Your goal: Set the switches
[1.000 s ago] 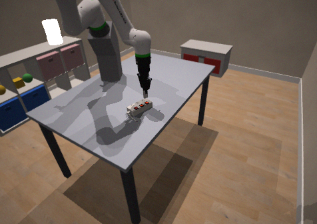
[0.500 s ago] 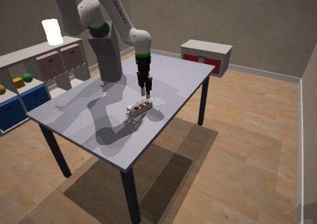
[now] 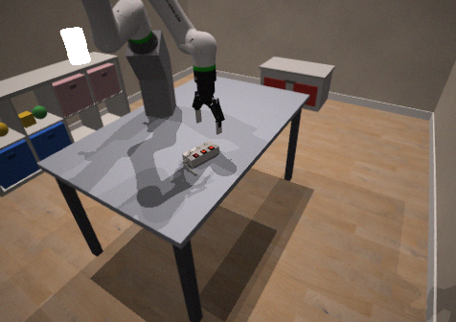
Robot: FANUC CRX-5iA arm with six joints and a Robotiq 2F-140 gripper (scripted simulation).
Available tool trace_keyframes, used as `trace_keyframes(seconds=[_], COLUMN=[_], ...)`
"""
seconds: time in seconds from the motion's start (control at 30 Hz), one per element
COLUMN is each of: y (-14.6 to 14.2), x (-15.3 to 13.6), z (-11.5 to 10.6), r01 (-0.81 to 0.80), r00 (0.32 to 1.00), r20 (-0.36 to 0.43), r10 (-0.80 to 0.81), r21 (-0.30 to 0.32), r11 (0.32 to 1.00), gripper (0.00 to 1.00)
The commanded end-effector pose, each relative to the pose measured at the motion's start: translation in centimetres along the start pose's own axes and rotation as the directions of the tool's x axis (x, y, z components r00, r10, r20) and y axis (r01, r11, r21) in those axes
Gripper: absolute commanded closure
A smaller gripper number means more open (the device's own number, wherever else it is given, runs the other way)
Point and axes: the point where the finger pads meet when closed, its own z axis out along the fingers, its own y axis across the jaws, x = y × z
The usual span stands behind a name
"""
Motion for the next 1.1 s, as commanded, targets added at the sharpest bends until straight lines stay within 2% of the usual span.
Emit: trace_keyframes(seconds=[0.0,0.3,1.07], y=[-0.1,-0.1,-0.1], x=[0.0,0.0,0.0], z=[-1.9,-3.8,-3.9], r01=[0.001,0.001,0.001], r00=[1.000,1.000,1.000], r20=[-0.001,-0.001,-0.001], r10=[-0.001,-0.001,-0.001], r21=[-0.005,-0.005,-0.005], r11=[1.000,1.000,1.000], gripper=[0.00,0.00,0.00])
